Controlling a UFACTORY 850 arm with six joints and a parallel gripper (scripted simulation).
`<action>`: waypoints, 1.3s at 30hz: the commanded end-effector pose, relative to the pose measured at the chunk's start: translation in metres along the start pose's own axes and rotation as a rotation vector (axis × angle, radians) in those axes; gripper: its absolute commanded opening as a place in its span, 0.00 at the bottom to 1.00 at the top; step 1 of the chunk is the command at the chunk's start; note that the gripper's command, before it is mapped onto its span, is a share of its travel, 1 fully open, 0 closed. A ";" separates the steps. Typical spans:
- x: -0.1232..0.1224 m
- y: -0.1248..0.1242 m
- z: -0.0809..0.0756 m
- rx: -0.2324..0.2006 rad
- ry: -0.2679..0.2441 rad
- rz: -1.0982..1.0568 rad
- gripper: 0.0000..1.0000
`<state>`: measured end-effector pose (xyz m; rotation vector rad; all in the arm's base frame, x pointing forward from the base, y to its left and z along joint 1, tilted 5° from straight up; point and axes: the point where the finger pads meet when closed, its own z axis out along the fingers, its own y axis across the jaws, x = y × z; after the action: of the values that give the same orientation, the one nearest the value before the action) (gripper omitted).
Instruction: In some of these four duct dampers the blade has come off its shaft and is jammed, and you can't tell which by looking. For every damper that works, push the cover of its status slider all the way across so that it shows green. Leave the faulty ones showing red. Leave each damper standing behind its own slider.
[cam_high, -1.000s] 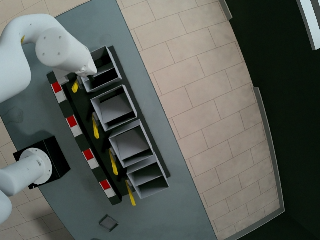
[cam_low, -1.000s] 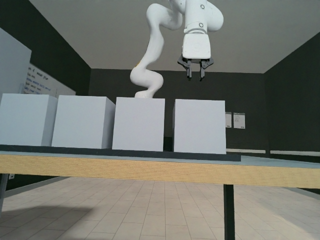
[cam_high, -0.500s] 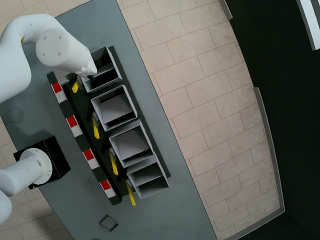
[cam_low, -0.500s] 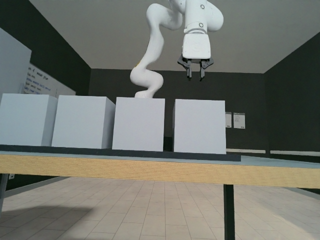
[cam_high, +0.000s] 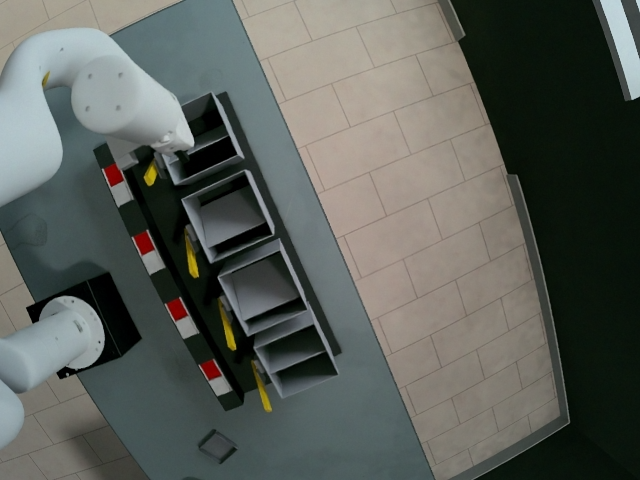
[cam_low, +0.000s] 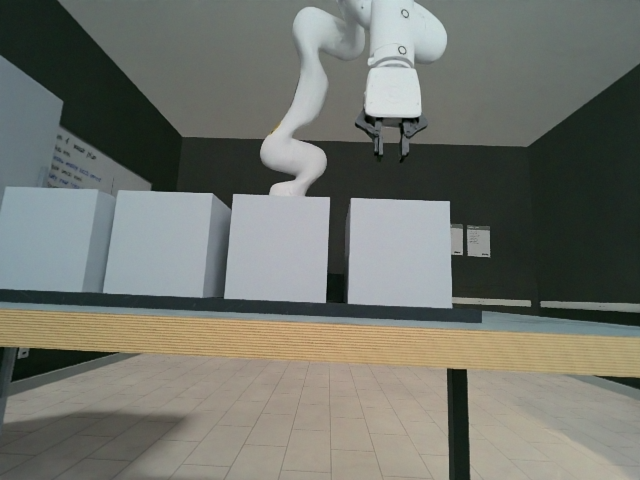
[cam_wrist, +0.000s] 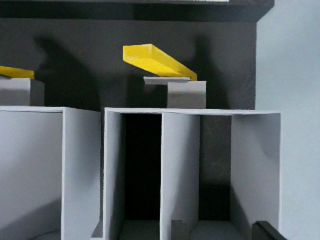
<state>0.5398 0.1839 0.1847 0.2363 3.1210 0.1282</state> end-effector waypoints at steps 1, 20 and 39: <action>-0.001 0.000 -0.001 -0.001 -0.002 0.000 0.39; -0.001 0.000 -0.001 -0.001 -0.002 0.000 0.39; 0.073 -0.041 0.020 -0.243 -0.001 0.000 0.39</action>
<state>0.4924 0.1672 0.1693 0.2512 3.1069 0.2840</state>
